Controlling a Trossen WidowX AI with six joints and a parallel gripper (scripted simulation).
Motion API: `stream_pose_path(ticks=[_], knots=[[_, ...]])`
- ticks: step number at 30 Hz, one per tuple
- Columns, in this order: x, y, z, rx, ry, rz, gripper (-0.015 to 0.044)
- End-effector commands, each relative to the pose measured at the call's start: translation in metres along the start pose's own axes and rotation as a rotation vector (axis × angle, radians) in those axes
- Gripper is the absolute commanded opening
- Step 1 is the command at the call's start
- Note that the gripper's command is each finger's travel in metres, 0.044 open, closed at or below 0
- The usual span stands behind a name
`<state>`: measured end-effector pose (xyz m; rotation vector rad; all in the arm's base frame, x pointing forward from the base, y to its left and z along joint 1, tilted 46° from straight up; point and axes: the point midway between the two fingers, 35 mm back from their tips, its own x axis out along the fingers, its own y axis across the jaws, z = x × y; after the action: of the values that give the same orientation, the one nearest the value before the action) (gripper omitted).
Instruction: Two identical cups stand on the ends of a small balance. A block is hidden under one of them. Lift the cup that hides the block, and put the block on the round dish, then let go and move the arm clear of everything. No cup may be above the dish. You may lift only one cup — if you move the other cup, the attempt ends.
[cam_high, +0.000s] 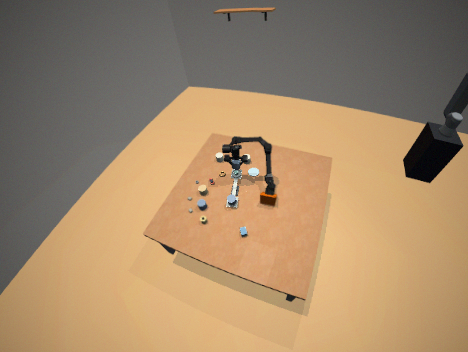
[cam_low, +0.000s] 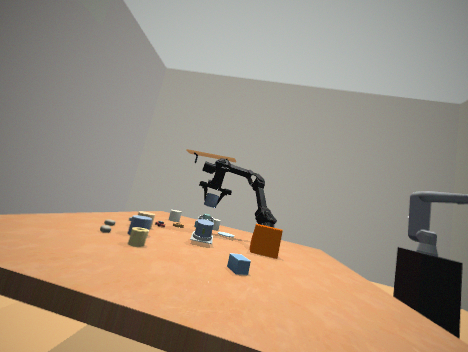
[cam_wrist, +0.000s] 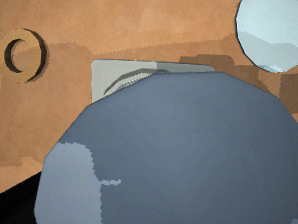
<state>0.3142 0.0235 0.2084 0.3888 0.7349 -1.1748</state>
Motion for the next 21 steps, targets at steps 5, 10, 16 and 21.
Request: stream_pose_path(ticks=[5,10,16,21], knots=[[0.016,-0.028,0.026,0.015,0.033,-0.014,0.0],[0.027,-0.051,0.042,0.019,0.052,-0.022,0.0],[0.038,-0.079,0.057,0.017,0.068,-0.027,0.0],[0.046,-0.105,0.068,0.03,0.075,-0.031,0.0]])
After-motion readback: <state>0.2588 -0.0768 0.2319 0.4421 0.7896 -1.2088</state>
